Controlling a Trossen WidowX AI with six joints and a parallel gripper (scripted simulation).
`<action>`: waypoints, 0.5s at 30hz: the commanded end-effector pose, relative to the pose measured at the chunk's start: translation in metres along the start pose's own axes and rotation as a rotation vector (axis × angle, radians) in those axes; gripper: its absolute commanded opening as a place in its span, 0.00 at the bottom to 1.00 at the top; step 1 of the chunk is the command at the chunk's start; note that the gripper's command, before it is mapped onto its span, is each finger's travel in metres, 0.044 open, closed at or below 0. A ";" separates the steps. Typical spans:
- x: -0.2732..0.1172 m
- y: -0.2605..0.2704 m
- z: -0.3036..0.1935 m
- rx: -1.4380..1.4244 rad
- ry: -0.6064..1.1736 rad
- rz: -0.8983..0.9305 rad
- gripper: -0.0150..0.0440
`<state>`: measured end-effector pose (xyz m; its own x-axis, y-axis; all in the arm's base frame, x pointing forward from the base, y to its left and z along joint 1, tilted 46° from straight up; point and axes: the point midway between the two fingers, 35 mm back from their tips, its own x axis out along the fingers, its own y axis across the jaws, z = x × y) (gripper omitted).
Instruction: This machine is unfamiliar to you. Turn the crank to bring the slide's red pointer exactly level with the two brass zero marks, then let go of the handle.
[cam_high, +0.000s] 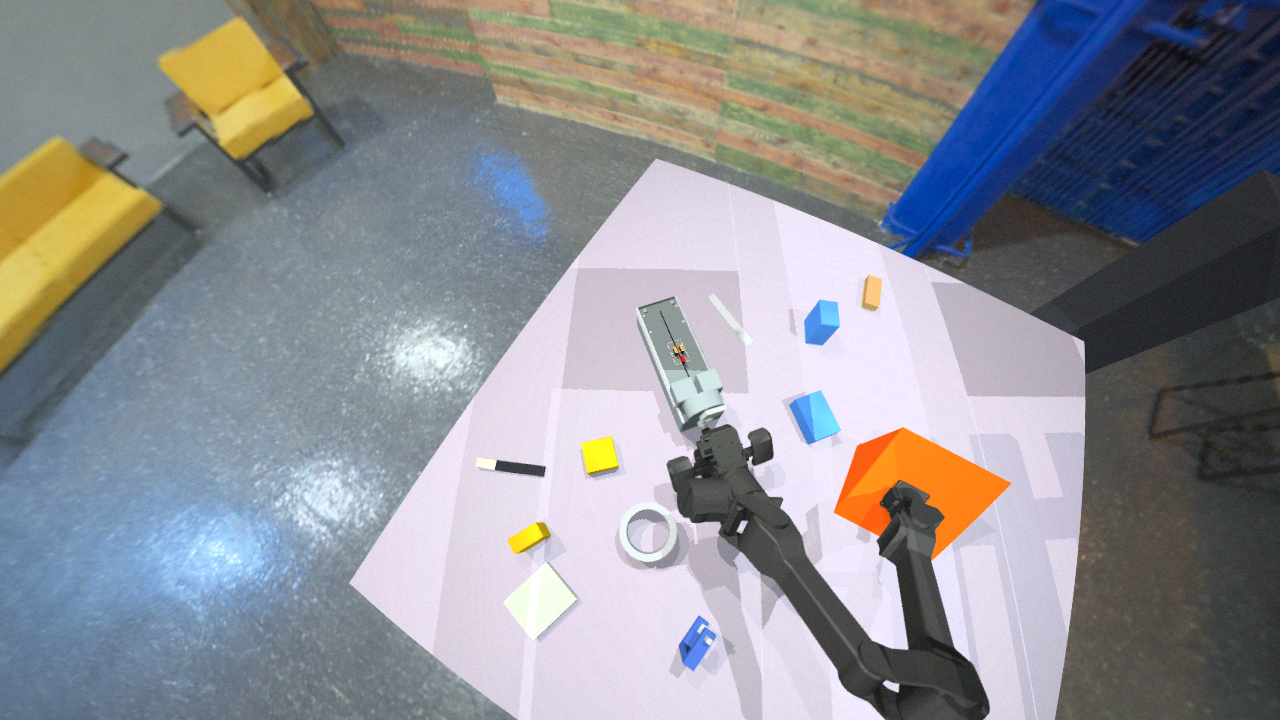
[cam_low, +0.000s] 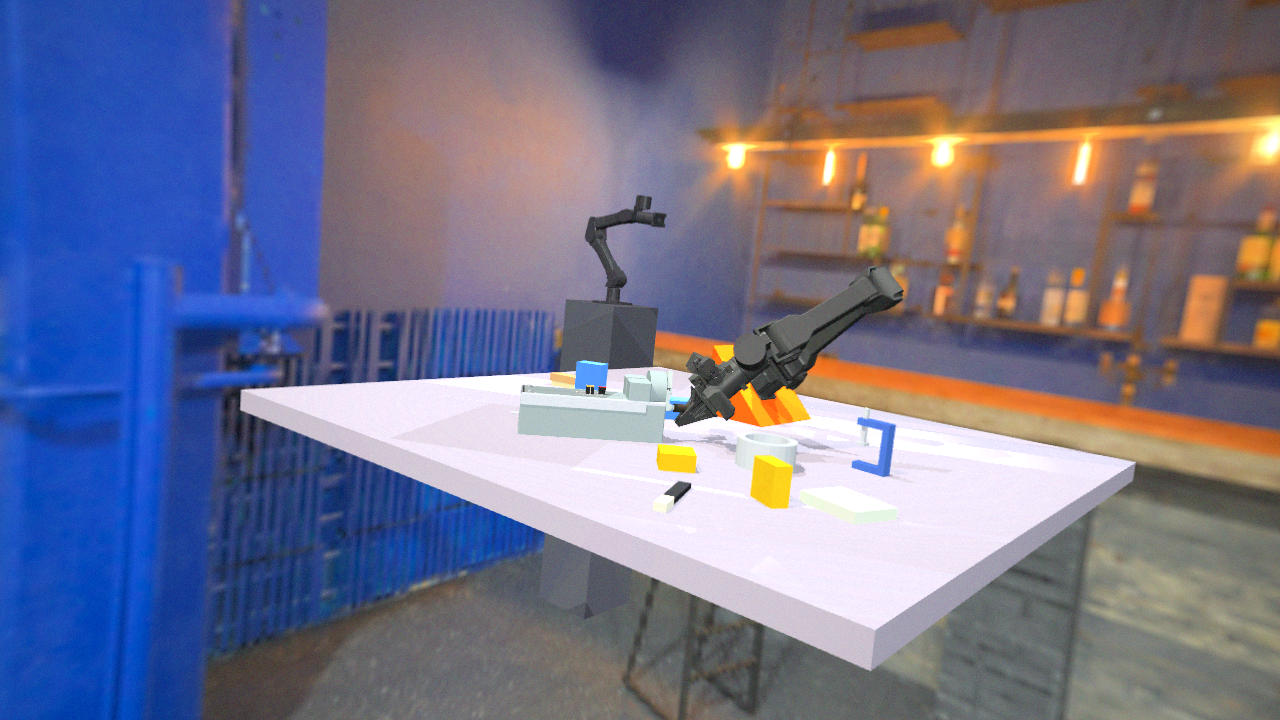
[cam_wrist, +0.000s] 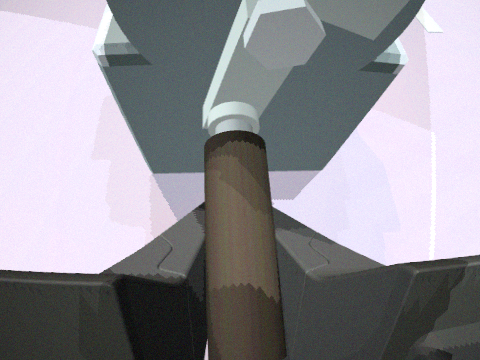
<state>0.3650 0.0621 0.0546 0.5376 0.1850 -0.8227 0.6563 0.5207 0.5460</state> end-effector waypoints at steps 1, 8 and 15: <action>-0.002 0.009 0.002 -0.003 -0.005 0.023 0.25; -0.002 0.009 0.002 -0.003 -0.005 0.023 0.25; -0.003 0.010 0.002 -0.003 -0.005 0.023 0.25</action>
<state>0.3656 0.0624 0.0557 0.5375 0.1855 -0.8226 0.6559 0.5212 0.5460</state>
